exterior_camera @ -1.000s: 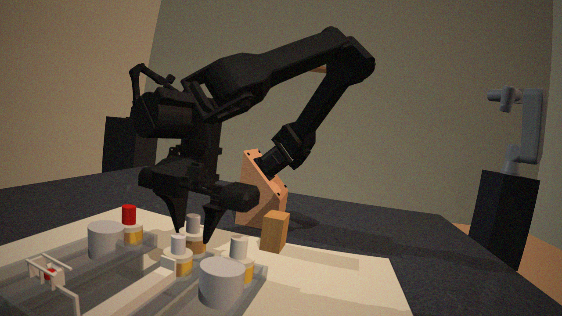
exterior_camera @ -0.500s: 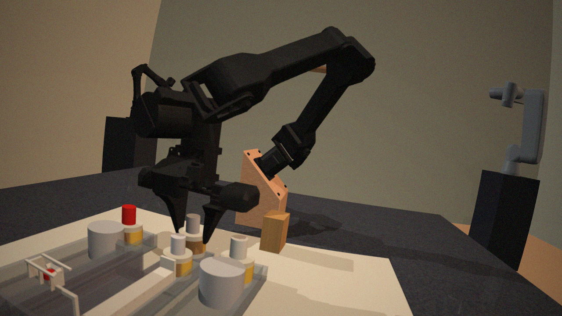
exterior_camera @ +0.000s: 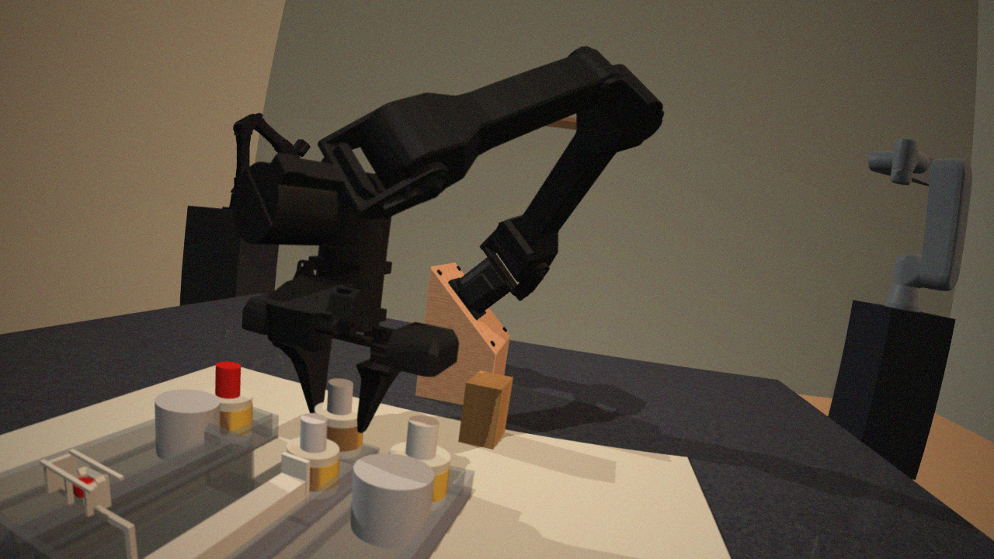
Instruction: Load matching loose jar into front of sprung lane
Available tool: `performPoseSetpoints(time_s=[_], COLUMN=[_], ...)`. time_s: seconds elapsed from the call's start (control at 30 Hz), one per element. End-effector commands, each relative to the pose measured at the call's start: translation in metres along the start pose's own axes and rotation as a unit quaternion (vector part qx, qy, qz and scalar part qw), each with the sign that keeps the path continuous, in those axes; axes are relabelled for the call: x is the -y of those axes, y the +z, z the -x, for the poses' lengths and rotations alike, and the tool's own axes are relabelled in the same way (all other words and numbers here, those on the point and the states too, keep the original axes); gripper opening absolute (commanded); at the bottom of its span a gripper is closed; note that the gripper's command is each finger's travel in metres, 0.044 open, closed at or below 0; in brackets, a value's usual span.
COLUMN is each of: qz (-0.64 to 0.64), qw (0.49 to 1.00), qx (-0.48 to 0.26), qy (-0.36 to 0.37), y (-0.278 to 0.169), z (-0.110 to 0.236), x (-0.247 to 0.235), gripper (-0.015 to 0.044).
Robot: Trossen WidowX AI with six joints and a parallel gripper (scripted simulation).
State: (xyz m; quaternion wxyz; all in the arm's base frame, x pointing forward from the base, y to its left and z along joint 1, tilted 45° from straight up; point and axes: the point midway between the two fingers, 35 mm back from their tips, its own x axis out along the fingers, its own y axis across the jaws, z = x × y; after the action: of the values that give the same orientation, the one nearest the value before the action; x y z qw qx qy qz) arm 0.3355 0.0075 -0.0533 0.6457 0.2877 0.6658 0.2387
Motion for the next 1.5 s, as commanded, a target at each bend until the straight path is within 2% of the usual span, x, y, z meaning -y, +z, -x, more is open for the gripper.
performPoseSetpoints(time_s=[0.0, 1.47], qz=[0.005, 0.005], qw=[1.000, 1.000], qx=[0.009, 0.009], qy=[0.004, 0.004], y=[0.006, 0.005], z=[0.001, -0.014], x=[-0.002, -0.002], gripper=[0.0000, 0.0000])
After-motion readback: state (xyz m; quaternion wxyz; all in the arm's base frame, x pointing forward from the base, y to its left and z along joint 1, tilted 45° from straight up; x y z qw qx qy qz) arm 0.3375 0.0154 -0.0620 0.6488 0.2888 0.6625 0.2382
